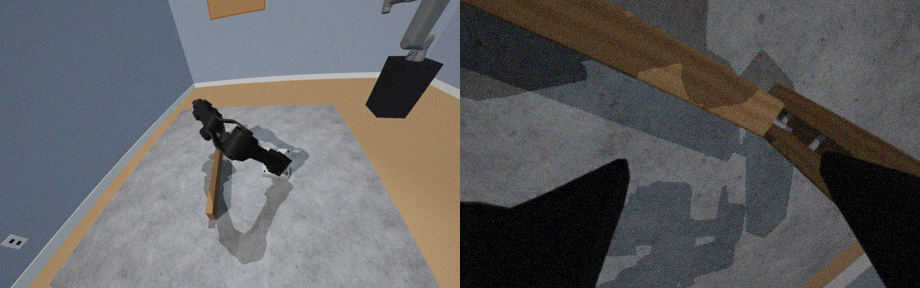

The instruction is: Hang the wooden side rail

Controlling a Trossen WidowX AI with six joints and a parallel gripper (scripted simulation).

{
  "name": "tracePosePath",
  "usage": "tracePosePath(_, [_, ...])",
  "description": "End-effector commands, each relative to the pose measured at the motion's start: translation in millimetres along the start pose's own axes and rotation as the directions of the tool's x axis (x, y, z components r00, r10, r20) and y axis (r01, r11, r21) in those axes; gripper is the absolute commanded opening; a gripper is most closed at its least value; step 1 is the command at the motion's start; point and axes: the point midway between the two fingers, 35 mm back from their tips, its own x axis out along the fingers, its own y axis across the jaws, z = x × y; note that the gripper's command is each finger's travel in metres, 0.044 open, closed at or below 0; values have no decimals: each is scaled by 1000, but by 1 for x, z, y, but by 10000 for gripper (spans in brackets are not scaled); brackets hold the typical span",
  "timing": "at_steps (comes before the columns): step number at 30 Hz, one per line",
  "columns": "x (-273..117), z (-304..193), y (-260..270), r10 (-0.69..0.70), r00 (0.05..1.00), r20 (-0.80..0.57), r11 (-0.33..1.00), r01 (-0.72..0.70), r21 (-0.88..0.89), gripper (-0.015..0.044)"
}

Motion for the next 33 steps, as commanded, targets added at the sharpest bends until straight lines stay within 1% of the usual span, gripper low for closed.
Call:
tracePosePath(1, [-19,21,1,227,967,112,755,-102,-648,440])
tracePosePath(8, [-28,29,3,299,941,156,532,-28,-847,440])
tracePosePath(26, [-28,29,3,300,941,158,525,-25,-851,440])
tracePosePath(28, [-21,31,5,300,941,158,525,-25,-851,440])
tracePosePath(31, [3,35,13,301,940,159,525,-24,-851,440])
tracePosePath(33, [5,35,13,301,940,159,524,-24,-851,440])
